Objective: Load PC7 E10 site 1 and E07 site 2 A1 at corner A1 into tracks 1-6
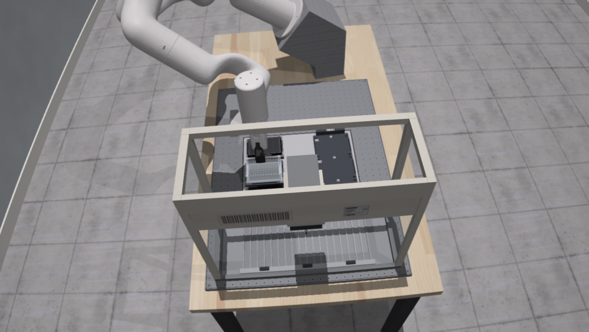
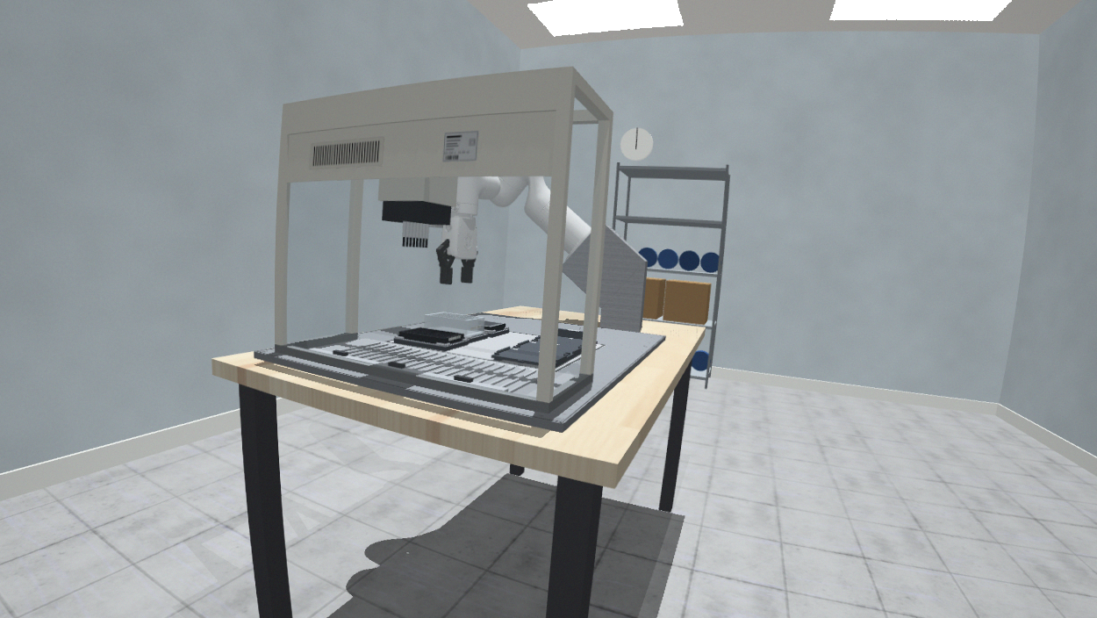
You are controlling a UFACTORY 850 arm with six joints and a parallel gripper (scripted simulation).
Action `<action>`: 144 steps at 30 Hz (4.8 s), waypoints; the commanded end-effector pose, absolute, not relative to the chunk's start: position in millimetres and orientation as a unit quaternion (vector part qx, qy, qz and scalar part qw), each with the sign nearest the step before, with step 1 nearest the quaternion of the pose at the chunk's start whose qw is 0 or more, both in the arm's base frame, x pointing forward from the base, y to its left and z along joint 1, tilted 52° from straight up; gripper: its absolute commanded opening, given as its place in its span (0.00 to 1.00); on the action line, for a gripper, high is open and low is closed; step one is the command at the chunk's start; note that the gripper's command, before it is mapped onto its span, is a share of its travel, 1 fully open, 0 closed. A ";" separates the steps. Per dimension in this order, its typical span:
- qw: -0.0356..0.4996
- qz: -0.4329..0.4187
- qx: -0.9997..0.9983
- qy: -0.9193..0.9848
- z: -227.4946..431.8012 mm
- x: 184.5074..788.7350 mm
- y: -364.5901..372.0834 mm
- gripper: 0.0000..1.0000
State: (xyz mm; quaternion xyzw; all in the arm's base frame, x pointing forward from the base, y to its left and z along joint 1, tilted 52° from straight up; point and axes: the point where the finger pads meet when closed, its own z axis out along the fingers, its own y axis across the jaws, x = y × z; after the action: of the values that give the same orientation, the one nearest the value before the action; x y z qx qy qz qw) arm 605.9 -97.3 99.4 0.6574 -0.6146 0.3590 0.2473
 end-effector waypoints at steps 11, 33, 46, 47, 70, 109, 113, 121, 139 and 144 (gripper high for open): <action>0.247 0.359 0.657 -0.615 86.5 610.1 -113.1 1.00; 0.247 0.359 0.657 -0.615 68.0 615.1 -136.1 1.00; 0.247 0.359 0.657 -0.615 68.0 615.1 -136.1 1.00; 0.247 0.359 0.657 -0.615 67.5 615.2 -136.7 1.00; 0.247 0.359 0.657 -0.615 58.8 617.6 -147.4 1.00; 0.247 0.359 0.657 -0.615 45.2 621.3 -164.2 1.00; 0.247 0.359 0.657 -0.615 43.5 621.7 -166.3 1.00; 0.247 0.359 0.657 -0.615 40.2 622.6 -170.4 1.00; 0.247 0.359 0.657 -0.615 36.9 623.5 -174.5 1.00; 0.247 0.359 0.657 -0.615 36.9 623.6 -174.5 1.00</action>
State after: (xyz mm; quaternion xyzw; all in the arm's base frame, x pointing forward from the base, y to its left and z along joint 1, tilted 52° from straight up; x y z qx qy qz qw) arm 623.1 -174.9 36.5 0.6574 -0.6146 0.3590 0.2472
